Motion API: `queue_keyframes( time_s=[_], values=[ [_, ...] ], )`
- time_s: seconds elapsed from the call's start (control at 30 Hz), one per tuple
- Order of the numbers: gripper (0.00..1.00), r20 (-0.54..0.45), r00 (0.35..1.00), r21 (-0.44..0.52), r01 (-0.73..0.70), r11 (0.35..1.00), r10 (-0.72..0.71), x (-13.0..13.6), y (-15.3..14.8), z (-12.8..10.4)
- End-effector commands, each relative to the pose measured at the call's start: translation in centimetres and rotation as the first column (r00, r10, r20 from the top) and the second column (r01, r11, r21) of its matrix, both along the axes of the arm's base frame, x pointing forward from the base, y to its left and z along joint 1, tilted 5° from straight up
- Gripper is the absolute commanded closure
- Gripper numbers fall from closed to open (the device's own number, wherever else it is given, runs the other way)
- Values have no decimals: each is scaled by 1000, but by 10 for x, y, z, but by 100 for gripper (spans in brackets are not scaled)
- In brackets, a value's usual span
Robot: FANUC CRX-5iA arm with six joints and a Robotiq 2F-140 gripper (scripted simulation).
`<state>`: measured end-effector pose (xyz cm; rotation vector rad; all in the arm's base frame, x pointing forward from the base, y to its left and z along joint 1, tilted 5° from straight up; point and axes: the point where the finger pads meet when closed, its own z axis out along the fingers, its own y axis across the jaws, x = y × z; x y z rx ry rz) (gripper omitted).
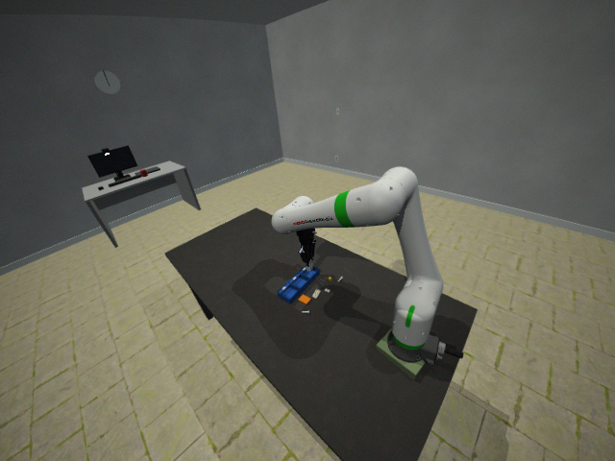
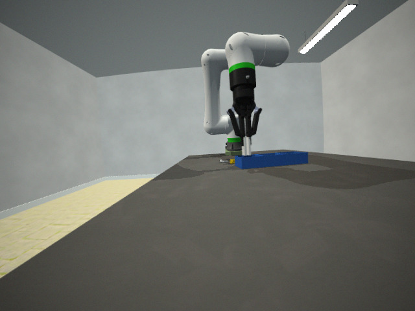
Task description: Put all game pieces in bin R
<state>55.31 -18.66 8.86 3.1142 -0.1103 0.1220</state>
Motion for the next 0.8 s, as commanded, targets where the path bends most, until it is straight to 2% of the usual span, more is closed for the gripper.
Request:
queue_keyframes(
  time_s=[0.0, 0.17, 0.23, 0.77],
  values=[
    [95, 0, 1000, 0, 0, 1000, 0, 0, 0, 8],
    [95, 0, 1000, 0, 0, 1000, 0, -2, 1, 27],
    [95, 0, 1000, 0, 0, 1000, 0, -2, 1, 27],
    [95, 0, 1000, 0, 0, 1000, 0, 5, 70, 26]
  ],
)
